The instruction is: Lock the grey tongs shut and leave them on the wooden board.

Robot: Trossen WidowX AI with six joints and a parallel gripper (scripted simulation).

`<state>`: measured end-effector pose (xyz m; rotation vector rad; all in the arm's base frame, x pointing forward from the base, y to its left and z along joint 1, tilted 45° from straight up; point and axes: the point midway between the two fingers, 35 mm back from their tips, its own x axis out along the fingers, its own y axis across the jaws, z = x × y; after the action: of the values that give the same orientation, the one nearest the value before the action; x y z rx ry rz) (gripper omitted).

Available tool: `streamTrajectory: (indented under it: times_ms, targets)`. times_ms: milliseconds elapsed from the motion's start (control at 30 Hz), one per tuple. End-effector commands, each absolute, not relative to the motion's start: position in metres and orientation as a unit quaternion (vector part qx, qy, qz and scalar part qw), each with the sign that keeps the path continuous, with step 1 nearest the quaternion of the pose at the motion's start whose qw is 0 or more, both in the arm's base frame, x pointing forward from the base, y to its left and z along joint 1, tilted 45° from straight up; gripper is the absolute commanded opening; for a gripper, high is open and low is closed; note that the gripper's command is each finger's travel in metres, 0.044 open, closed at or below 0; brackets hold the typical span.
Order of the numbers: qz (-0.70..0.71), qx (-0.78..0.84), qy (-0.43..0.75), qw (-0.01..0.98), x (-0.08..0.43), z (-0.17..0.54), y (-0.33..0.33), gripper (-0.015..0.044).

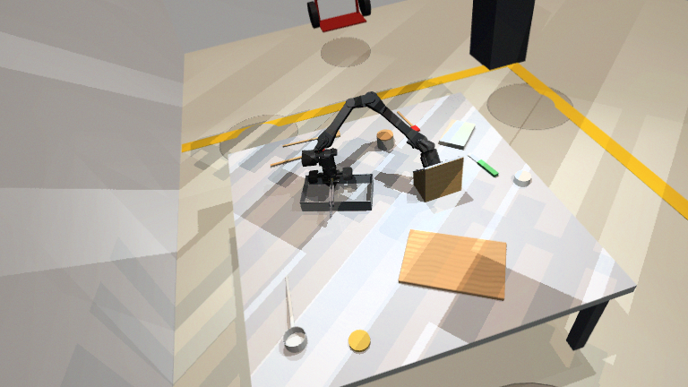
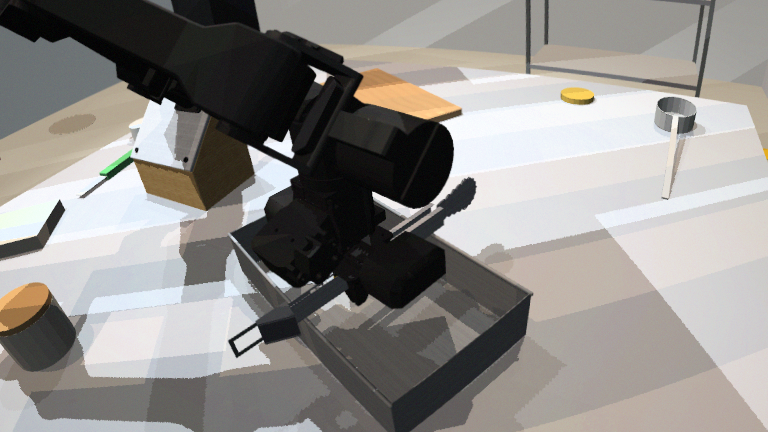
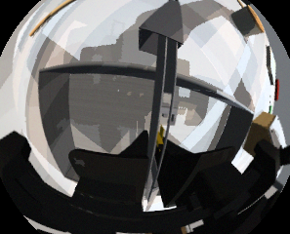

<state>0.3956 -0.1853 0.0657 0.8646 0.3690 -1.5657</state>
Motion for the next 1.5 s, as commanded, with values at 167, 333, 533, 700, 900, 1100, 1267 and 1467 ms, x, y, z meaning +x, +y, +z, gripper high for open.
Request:
streamTrajectory:
  times_ms: [167, 333, 533, 700, 900, 1100, 1267, 1467]
  targets:
    - [-0.678, 0.376, 0.16, 0.611, 0.397, 0.072, -0.179, -0.015]
    - [-0.677, 0.378, 0.164, 0.61, 0.4, 0.117, -0.132, -0.015]
    - [-0.677, 0.376, 0.164, 0.611, 0.392, 0.155, -0.096, -0.015]
    - [-0.677, 0.376, 0.164, 0.611, 0.392, 0.155, -0.096, -0.015]
    - [-0.678, 0.374, 0.169, 0.61, 0.393, 0.149, -0.095, -0.015]
    - [-0.667, 0.362, 0.198, 0.62, 0.403, 0.125, -0.068, -0.015]
    - [-0.657, 0.348, 0.224, 0.63, 0.412, 0.097, -0.035, -0.015]
    - [-0.646, 0.326, 0.253, 0.643, 0.417, 0.061, 0.007, -0.015]
